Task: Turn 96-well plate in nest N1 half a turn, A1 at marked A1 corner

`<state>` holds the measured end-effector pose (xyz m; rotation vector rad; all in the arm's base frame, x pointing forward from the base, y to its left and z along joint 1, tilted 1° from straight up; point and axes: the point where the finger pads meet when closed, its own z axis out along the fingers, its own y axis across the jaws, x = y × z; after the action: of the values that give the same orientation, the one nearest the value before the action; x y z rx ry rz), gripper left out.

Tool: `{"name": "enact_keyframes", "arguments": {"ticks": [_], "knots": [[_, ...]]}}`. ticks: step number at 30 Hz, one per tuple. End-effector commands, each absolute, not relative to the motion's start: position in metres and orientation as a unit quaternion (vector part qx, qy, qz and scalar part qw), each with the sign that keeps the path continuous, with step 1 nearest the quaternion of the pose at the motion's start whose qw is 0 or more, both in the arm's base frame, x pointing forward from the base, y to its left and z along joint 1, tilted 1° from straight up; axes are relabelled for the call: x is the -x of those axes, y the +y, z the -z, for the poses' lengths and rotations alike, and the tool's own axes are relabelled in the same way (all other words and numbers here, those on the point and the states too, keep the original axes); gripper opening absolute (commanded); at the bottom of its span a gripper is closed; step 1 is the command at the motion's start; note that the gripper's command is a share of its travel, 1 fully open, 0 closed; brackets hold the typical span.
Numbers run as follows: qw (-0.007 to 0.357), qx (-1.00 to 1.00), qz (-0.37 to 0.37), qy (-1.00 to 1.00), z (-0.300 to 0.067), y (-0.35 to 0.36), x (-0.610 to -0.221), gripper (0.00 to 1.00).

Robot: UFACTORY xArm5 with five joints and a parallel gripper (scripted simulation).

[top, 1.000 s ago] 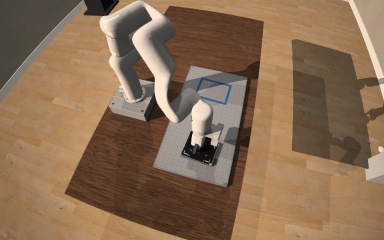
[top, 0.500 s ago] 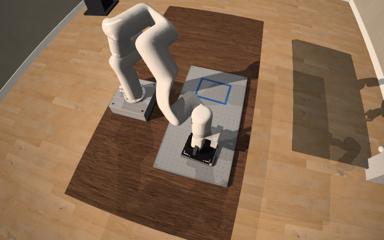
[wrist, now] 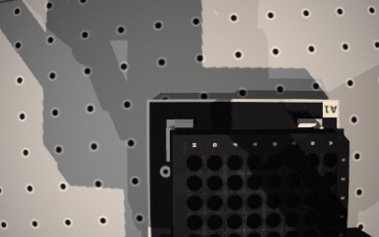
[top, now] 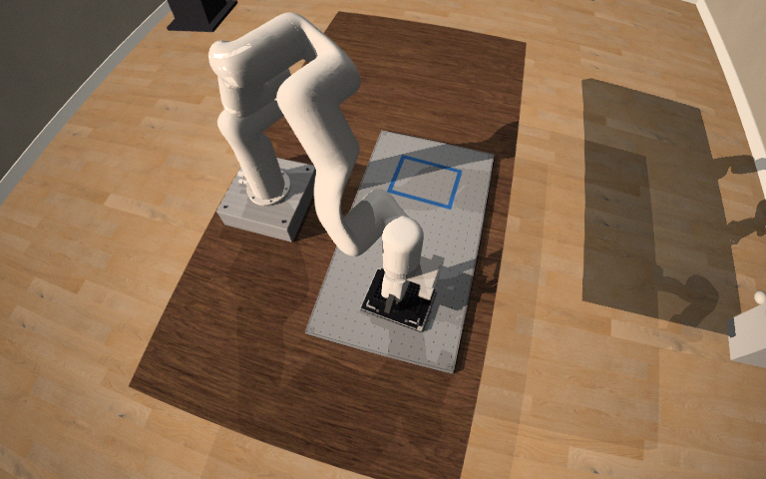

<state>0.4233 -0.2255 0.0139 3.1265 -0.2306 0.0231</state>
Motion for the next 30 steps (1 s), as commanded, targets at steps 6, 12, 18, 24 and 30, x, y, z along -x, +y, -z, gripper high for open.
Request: {"name": "enact_keyframes", "arguments": {"ticks": [6, 12, 18, 24, 30], "knots": [[0.007, -0.997, -0.008, -0.074, 0.003, -0.227, -0.425, 0.00], [0.007, -0.997, -0.008, -0.074, 0.008, -0.227, -0.425, 0.00], [0.007, -0.997, -0.008, -0.074, 0.008, -0.227, -0.425, 0.00], [0.007, -0.997, -0.008, -0.074, 0.008, -0.227, -0.425, 0.00], [0.007, -0.997, -0.008, -0.074, 0.008, -0.227, -0.425, 0.00]]}}
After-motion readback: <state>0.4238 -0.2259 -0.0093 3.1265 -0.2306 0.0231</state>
